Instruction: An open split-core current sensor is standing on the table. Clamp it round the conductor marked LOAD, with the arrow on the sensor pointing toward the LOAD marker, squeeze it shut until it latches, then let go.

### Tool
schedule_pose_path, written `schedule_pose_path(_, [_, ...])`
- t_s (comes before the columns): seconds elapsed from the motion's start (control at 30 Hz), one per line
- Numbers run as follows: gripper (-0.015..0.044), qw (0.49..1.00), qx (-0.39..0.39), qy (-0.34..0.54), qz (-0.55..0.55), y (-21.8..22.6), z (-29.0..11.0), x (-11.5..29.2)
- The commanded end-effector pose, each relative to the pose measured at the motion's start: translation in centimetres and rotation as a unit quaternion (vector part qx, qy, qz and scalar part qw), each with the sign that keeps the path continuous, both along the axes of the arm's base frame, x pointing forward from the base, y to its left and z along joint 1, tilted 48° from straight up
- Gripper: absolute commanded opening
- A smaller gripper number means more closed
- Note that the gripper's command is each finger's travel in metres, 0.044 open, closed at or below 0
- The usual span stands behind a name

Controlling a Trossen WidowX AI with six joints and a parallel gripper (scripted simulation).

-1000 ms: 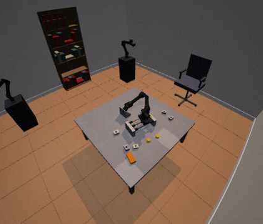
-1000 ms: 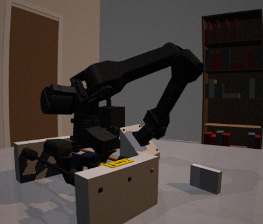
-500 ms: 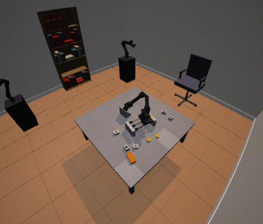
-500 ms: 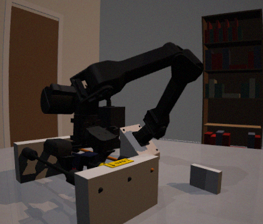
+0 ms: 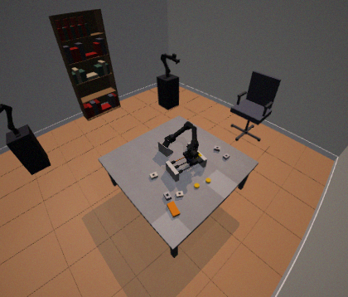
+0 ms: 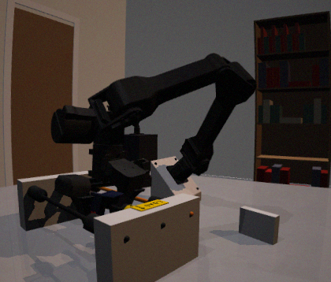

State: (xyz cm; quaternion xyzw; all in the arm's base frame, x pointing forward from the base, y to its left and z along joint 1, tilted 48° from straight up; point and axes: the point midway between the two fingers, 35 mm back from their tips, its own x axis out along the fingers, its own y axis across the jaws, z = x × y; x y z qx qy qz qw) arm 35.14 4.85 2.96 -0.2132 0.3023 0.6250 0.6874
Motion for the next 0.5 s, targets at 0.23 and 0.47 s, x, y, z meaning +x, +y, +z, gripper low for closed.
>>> schedule_pose_path(0.23, [0.0000, 1.000, 0.000, -0.002, 0.000, -0.03, 0.04, 0.06])
schedule_pose_path(0.47, [0.0000, 1.000, 0.000, -0.002, 0.000, -0.03, 0.04, 0.06])
